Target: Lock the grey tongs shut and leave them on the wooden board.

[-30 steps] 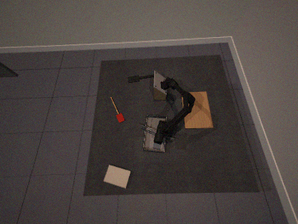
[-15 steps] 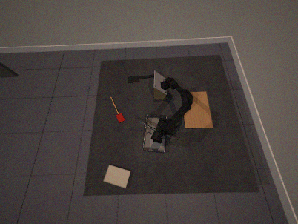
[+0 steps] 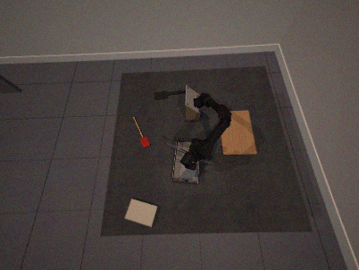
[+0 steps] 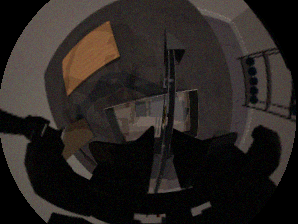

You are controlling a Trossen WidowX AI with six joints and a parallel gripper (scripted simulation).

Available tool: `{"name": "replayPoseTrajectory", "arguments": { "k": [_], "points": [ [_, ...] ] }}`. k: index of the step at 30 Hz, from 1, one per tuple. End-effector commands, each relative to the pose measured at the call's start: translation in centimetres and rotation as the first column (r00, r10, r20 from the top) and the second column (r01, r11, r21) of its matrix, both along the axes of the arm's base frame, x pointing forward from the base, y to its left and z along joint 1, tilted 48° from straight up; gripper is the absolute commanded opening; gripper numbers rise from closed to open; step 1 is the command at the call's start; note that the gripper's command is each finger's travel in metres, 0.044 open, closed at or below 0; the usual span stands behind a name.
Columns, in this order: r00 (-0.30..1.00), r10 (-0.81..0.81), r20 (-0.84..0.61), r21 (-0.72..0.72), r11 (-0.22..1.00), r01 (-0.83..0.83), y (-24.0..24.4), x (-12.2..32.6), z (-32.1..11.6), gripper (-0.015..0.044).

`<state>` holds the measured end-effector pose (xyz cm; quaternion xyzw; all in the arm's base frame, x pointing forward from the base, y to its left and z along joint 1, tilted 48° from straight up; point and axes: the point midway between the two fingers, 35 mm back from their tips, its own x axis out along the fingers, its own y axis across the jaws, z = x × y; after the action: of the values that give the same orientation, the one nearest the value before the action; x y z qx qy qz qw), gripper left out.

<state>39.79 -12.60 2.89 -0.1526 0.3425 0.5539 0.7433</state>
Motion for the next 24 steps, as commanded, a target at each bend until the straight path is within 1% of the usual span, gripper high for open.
{"name": "replayPoseTrajectory", "arguments": {
  "k": [1,13,24],
  "points": [
    [1.0,0.009,0.009,-0.002,1.0,-0.009,0.2,0.0,0.2,-0.015],
    [0.96,0.2,0.197,-0.074,0.979,-0.188,4.4,-0.3,5.1,-0.015],
    [0.84,0.394,0.372,-0.175,0.919,-0.353,8.8,-1.8,9.6,-0.015]
  ]
}}
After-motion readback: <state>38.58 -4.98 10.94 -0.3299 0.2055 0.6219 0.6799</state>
